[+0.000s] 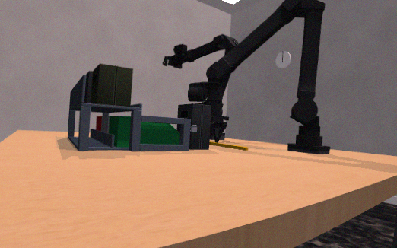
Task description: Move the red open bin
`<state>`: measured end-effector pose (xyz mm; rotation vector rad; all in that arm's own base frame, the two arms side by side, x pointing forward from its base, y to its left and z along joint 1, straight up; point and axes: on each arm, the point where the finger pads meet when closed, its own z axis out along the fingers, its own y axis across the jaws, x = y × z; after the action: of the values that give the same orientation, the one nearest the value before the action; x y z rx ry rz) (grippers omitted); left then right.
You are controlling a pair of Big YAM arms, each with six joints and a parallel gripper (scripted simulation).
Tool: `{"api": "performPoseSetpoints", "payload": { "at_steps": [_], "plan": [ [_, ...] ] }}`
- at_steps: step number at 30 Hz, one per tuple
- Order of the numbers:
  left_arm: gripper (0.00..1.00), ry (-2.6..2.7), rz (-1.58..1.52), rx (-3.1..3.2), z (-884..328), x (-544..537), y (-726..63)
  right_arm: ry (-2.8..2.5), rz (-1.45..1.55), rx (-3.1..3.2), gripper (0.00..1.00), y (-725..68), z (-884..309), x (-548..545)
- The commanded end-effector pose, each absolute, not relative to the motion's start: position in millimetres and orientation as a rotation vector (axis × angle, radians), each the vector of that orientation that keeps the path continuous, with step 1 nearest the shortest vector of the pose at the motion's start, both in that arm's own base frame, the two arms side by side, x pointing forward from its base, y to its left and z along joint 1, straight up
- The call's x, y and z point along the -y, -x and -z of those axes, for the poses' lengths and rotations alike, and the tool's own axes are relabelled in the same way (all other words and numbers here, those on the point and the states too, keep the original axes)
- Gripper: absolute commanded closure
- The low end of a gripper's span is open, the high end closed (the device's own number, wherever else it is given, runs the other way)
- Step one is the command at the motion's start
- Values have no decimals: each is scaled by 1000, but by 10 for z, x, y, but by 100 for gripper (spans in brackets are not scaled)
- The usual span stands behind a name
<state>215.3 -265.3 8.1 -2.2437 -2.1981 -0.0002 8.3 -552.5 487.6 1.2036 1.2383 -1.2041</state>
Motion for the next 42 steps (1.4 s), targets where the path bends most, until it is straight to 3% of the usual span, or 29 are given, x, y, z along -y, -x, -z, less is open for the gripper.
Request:
{"api": "performPoseSetpoints", "payload": {
  "at_steps": [1,42],
  "plan": [
    [57,2275,-11,2233,-186,2853,-2280,-1205,1205,-1212,0,-27,-5005,5449],
    [57,2279,-11,2238,-206,2879,-2307,-1205,1205,-1212,0,-27,-5005,5449]
  ]
}}
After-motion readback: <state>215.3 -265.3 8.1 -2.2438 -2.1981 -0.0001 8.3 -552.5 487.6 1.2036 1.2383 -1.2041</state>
